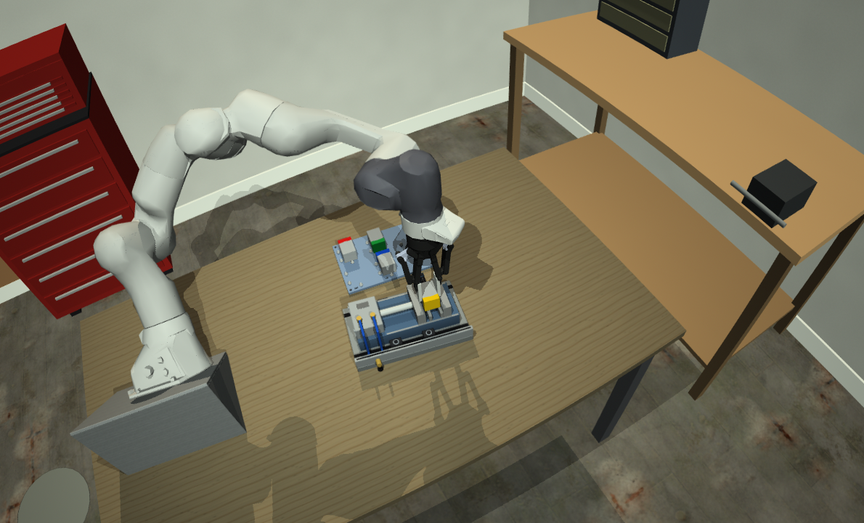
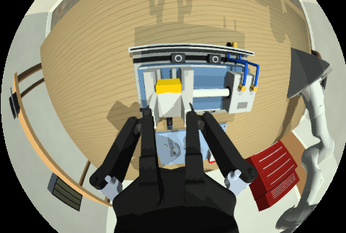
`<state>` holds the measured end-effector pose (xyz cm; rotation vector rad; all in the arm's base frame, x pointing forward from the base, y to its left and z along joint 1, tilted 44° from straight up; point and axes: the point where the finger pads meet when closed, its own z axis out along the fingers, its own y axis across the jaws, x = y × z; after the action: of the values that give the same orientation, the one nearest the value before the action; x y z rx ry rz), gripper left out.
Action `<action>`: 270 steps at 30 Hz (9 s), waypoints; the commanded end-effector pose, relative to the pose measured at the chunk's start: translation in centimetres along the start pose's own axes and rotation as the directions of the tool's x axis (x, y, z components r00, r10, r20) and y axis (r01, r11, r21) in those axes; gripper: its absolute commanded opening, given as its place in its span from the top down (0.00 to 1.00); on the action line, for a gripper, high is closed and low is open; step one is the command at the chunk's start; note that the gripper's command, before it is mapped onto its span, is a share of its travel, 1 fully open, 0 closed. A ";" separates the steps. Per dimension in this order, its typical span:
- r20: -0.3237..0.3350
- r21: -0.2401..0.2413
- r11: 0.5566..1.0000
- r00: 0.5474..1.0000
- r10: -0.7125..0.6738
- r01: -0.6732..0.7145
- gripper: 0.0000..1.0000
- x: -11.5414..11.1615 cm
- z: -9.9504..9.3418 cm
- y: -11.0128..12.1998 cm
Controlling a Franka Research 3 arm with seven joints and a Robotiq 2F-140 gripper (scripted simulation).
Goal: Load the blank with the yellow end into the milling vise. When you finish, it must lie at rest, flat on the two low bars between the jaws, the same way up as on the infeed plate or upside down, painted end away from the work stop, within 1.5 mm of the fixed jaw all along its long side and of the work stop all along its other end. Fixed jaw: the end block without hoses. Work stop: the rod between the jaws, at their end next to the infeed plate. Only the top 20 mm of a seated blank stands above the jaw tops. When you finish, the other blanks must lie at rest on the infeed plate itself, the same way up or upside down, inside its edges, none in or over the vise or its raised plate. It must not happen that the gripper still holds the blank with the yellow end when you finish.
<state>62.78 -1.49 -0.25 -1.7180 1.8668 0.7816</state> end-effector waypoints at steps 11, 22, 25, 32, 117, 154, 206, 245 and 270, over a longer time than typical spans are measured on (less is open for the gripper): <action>-0.001 0.007 1.000 1.000 0.005 -0.005 1.00 -0.3 -0.3 -0.4; -0.001 0.007 1.000 1.000 0.005 -0.005 1.00 -0.3 -0.4 -0.5; -0.001 0.007 1.000 1.000 0.005 -0.005 1.00 -0.3 -0.4 -0.5; -0.001 0.004 1.000 1.000 0.004 -0.004 1.00 -0.2 -0.3 -0.3; -0.001 0.005 1.000 1.000 0.006 -0.006 1.00 -0.1 0.0 -0.2; -0.001 0.007 1.000 1.000 0.005 -0.005 1.00 -0.2 0.0 -0.4; -0.002 0.005 1.000 1.000 0.007 -0.007 0.00 -0.1 0.0 -0.2; -0.002 0.005 1.000 1.000 0.007 -0.007 0.00 -0.1 0.0 -0.2; -0.001 0.006 1.000 1.000 0.006 -0.006 0.00 -0.1 -0.1 -0.2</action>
<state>62.98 -1.39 -0.23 -1.7105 1.8752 0.7782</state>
